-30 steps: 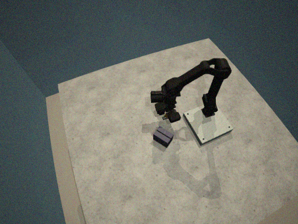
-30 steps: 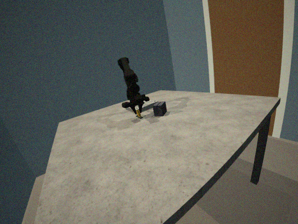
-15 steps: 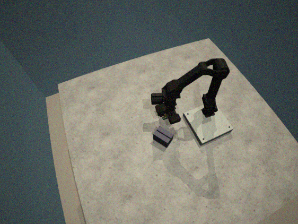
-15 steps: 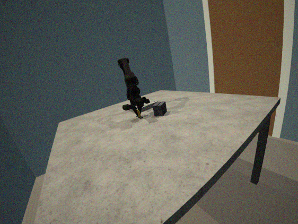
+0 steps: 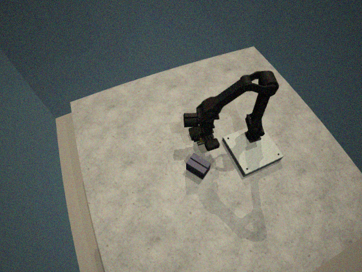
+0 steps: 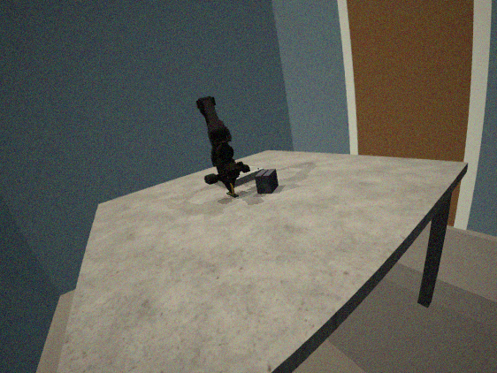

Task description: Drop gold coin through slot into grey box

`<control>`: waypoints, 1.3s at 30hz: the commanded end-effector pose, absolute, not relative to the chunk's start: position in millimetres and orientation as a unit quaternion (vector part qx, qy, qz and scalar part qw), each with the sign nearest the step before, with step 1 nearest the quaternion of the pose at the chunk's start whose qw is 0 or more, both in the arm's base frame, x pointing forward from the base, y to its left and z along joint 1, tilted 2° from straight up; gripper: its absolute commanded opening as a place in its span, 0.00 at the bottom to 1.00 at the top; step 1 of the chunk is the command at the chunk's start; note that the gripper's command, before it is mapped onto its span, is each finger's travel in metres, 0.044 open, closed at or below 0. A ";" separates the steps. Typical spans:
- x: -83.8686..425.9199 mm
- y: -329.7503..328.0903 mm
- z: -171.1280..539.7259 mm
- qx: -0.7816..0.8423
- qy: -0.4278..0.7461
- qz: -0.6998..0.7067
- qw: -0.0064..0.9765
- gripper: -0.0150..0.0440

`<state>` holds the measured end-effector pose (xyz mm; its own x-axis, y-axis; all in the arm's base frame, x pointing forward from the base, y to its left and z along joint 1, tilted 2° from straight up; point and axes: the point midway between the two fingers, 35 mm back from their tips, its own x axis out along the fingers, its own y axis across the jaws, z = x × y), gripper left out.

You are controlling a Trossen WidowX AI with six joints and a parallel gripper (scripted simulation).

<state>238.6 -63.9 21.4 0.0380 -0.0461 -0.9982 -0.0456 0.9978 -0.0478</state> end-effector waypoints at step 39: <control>235.1 -59.7 115.5 -0.036 0.694 0.004 0.719 0.25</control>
<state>236.7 -59.4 107.5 0.0361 -0.0384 -0.9986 -0.0487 0.9980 -0.0402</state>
